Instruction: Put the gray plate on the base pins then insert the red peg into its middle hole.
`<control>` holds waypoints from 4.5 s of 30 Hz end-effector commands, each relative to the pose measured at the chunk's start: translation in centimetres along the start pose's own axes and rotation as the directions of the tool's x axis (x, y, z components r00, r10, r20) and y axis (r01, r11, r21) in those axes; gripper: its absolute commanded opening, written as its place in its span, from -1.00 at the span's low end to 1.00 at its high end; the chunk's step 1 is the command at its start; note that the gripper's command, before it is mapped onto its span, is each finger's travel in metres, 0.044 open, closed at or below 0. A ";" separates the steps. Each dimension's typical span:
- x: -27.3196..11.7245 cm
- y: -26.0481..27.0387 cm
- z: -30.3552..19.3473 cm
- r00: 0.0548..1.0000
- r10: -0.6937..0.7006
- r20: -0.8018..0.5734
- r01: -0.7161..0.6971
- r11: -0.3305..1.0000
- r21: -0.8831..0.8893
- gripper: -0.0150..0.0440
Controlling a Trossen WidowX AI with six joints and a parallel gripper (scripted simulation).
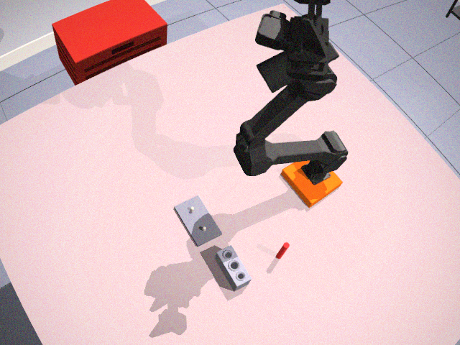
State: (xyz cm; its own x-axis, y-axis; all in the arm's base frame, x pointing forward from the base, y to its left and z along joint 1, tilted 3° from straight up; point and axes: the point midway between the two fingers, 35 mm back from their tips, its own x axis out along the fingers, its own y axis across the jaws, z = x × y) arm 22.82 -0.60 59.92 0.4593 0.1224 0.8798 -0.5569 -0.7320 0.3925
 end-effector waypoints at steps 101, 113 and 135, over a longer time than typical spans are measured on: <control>-38.0 -36.4 13.0 -0.888 -0.370 0.274 -0.447 0.545 -0.709 1.00; -39.4 -37.2 13.6 -0.887 -0.370 0.274 -0.447 0.545 -0.709 1.00; -42.5 -38.6 14.7 -0.887 -0.370 0.274 -0.447 0.545 -0.709 1.00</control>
State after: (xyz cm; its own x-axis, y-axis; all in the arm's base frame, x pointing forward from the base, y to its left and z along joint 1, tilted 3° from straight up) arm 35.14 12.64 4.07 -0.0027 -0.0224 -0.9997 -0.9997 0.0260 0.0021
